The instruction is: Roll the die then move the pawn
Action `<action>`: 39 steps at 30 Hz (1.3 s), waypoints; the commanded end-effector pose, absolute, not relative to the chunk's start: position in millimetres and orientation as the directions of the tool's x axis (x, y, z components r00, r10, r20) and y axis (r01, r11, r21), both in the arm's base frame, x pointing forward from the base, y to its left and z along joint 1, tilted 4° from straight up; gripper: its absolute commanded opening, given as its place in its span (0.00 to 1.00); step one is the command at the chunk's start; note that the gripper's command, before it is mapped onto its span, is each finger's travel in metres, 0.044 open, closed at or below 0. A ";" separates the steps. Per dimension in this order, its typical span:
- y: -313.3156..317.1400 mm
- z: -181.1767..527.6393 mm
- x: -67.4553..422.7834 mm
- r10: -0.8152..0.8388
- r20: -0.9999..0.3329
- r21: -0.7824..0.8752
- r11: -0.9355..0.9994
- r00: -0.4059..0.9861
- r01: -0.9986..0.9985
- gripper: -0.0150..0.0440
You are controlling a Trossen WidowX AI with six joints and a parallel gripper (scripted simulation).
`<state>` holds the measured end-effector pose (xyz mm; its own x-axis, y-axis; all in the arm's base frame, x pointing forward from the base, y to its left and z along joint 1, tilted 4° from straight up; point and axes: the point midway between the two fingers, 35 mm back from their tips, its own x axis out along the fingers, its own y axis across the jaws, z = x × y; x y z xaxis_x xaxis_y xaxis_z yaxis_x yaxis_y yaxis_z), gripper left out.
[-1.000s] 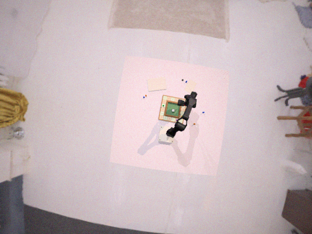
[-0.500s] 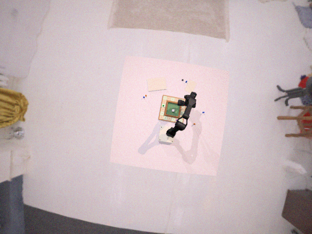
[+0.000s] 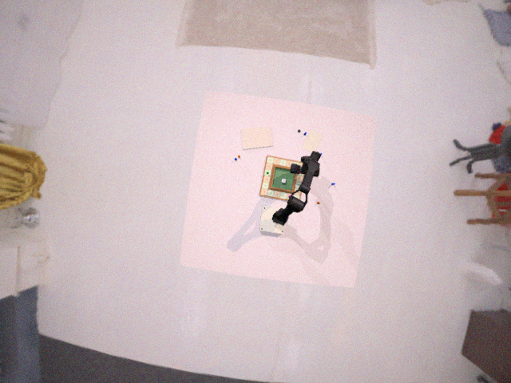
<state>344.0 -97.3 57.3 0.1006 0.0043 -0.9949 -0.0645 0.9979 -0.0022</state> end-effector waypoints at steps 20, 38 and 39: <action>-96.2 45.3 341.8 0.009 -0.996 0.003 0.998 0.087 -0.067 0.25; -100.2 137.1 342.5 0.009 -0.996 0.003 0.998 0.088 -0.067 0.25; -100.2 142.5 341.6 0.009 -0.996 0.003 0.998 0.088 -0.067 0.25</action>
